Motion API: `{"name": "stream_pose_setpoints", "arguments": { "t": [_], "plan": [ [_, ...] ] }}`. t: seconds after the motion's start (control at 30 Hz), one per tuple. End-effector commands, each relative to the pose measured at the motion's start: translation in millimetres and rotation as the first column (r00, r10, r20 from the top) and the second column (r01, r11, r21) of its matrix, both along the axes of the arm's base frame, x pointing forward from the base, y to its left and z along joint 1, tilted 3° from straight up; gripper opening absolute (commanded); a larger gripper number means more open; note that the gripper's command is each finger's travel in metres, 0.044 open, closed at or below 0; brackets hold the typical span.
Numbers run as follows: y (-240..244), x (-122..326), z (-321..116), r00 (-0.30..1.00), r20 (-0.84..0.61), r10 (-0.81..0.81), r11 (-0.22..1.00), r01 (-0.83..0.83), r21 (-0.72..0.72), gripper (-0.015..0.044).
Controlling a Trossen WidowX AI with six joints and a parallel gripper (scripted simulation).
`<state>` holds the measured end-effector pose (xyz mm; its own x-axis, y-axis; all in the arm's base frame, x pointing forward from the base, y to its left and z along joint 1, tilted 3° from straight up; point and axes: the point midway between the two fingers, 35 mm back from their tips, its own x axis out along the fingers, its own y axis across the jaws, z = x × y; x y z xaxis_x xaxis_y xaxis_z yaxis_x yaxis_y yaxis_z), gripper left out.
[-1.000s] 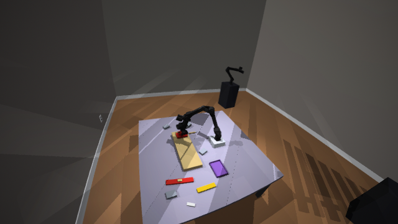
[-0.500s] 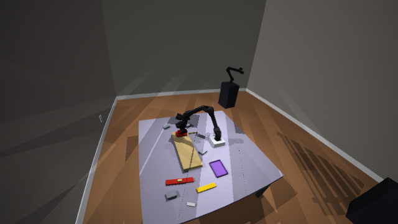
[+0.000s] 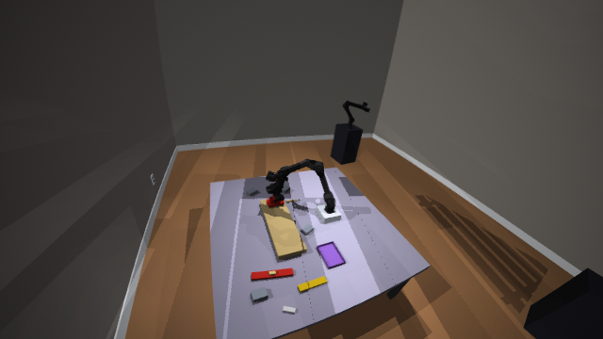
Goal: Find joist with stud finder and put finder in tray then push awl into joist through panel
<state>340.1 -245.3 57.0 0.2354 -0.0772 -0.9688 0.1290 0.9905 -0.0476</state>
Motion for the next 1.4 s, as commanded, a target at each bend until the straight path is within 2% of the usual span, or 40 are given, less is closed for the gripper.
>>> {"name": "stream_pose_setpoints", "arguments": {
  "t": [0.0,0.4,0.63,1.37],
  "plan": [
    [-3.9,5.7,25.3,1.000,0.022,-0.002,1.000,0.003,-0.017,0.0000],
    [-1.1,4.1,89.0,1.000,0.022,-0.001,1.000,0.001,-0.018,0.0000],
    [5.7,7.5,92.0,1.000,0.022,0.016,1.000,-0.016,-0.017,0.0000],
    [155.0,60.1,80.2,0.926,0.024,0.377,0.926,-0.377,0.004,0.0000]
  ]
}}
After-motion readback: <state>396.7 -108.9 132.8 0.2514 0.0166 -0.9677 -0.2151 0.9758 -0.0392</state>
